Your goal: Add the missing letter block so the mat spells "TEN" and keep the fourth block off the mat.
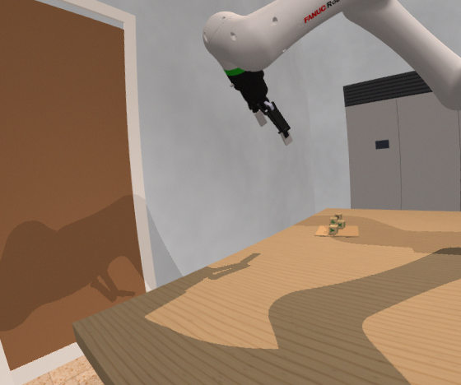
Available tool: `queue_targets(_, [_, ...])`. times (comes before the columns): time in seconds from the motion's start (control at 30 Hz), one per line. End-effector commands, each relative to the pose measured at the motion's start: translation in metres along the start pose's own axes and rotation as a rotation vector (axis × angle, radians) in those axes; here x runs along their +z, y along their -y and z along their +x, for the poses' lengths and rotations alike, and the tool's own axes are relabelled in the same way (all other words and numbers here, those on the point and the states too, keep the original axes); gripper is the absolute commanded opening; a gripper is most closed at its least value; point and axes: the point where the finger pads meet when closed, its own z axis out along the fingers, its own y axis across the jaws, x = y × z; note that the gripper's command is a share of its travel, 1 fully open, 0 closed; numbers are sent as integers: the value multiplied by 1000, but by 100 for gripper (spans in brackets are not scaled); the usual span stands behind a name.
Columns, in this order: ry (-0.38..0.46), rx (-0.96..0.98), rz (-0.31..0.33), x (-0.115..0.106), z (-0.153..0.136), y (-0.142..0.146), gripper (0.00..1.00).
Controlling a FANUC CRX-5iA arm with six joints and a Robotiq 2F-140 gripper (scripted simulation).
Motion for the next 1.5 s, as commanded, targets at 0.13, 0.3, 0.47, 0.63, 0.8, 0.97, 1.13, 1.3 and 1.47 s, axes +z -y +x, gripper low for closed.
queue_targets(0.13, [-23,166,179,24,-55,-12,100])
queue_targets(0.3, [-42,293,313,36,-94,-15,100])
queue_targets(0.47, [-65,419,442,43,-131,-15,100])
queue_targets(0.63, [-90,530,555,45,-162,-15,100])
queue_targets(0.8, [-120,643,669,43,-192,-14,100])
queue_targets(0.97, [-160,765,791,35,-224,-13,100])
queue_targets(1.13, [-187,838,863,27,-242,-13,100])
queue_targets(1.3, [-282,949,1010,11,-264,-9,100])
queue_targets(1.47, [-396,828,1026,26,-207,15,100])
